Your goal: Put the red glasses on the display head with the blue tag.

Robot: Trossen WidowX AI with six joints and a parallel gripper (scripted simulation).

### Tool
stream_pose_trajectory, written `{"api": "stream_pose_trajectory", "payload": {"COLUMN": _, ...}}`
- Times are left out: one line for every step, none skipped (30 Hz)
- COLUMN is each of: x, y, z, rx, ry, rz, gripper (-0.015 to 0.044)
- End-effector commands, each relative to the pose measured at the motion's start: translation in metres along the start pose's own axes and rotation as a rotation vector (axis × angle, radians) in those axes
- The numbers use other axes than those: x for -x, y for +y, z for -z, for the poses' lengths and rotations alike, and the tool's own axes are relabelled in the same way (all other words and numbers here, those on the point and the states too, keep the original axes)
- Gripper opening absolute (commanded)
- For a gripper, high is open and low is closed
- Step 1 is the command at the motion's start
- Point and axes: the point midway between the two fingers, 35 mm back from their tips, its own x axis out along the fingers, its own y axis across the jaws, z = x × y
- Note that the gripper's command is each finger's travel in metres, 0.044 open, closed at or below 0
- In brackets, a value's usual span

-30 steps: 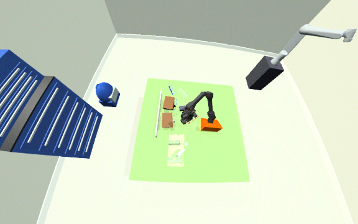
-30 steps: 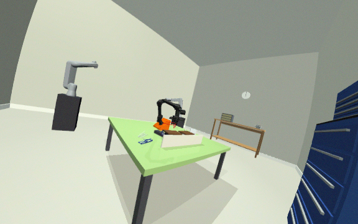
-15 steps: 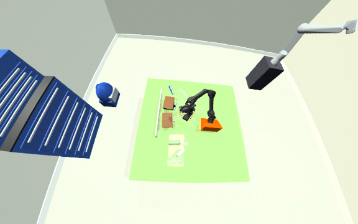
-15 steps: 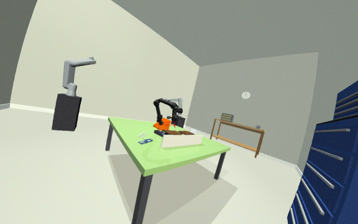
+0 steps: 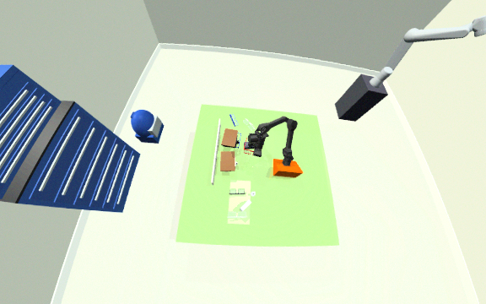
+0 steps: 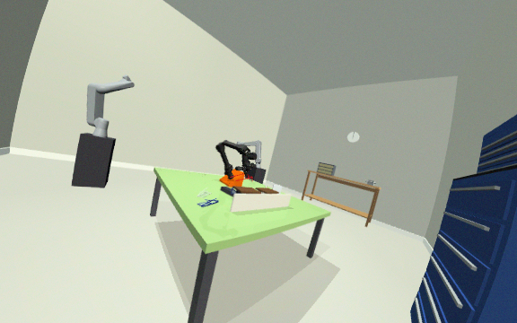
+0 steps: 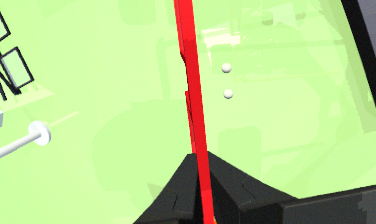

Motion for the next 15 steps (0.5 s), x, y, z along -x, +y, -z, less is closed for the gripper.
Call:
{"api": "stream_pose_trajectory", "payload": {"x": 0.004, "y": -0.011, "z": 0.003, "rx": 0.116, "ry": -0.002, "rz": -0.026, "gripper": 0.0}}
{"api": "stream_pose_trajectory", "payload": {"x": 0.005, "y": -0.013, "z": 0.004, "rx": 0.141, "ry": -0.006, "rz": -0.031, "gripper": 0.0}}
{"api": "stream_pose_trajectory", "payload": {"x": 0.006, "y": -0.015, "z": 0.004, "rx": 0.167, "ry": -0.01, "rz": -0.037, "gripper": 0.0}}
{"api": "stream_pose_trajectory", "payload": {"x": 0.008, "y": -0.018, "z": 0.004, "rx": 0.193, "ry": -0.015, "rz": -0.043, "gripper": 0.0}}
{"api": "stream_pose_trajectory", "payload": {"x": 0.009, "y": -0.02, "z": 0.004, "rx": 0.218, "ry": -0.019, "rz": -0.048, "gripper": 0.0}}
{"api": "stream_pose_trajectory", "payload": {"x": 0.01, "y": -0.022, "z": 0.005, "rx": 0.244, "ry": -0.024, "rz": -0.053, "gripper": 0.0}}
{"api": "stream_pose_trajectory", "payload": {"x": 0.012, "y": -0.024, "z": 0.005, "rx": 0.27, "ry": -0.03, "rz": -0.058, "gripper": 0.0}}
{"api": "stream_pose_trajectory", "payload": {"x": 0.013, "y": -0.026, "z": 0.005, "rx": 0.295, "ry": -0.035, "rz": -0.063, "gripper": 0.0}}
{"api": "stream_pose_trajectory", "payload": {"x": 0.014, "y": -0.029, "z": 0.006, "rx": 0.321, "ry": -0.041, "rz": -0.068, "gripper": 0.0}}
{"api": "stream_pose_trajectory", "payload": {"x": 0.016, "y": -0.031, "z": 0.006, "rx": 0.347, "ry": -0.047, "rz": -0.072, "gripper": 0.0}}
{"api": "stream_pose_trajectory", "payload": {"x": 0.017, "y": -0.033, "z": 0.006, "rx": 0.373, "ry": -0.053, "rz": -0.076, "gripper": 0.0}}
{"api": "stream_pose_trajectory", "payload": {"x": 0.018, "y": -0.035, "z": 0.007, "rx": 0.398, "ry": -0.059, "rz": -0.08, "gripper": 0.0}}
{"api": "stream_pose_trajectory", "payload": {"x": 0.02, "y": -0.037, "z": 0.007, "rx": 0.424, "ry": -0.066, "rz": -0.084, "gripper": 0.0}}
{"api": "stream_pose_trajectory", "payload": {"x": 0.021, "y": -0.04, "z": 0.008, "rx": 0.45, "ry": -0.073, "rz": -0.087, "gripper": 0.0}}
{"api": "stream_pose_trajectory", "payload": {"x": 0.022, "y": -0.042, "z": 0.008, "rx": 0.476, "ry": -0.08, "rz": -0.09, "gripper": 0.0}}
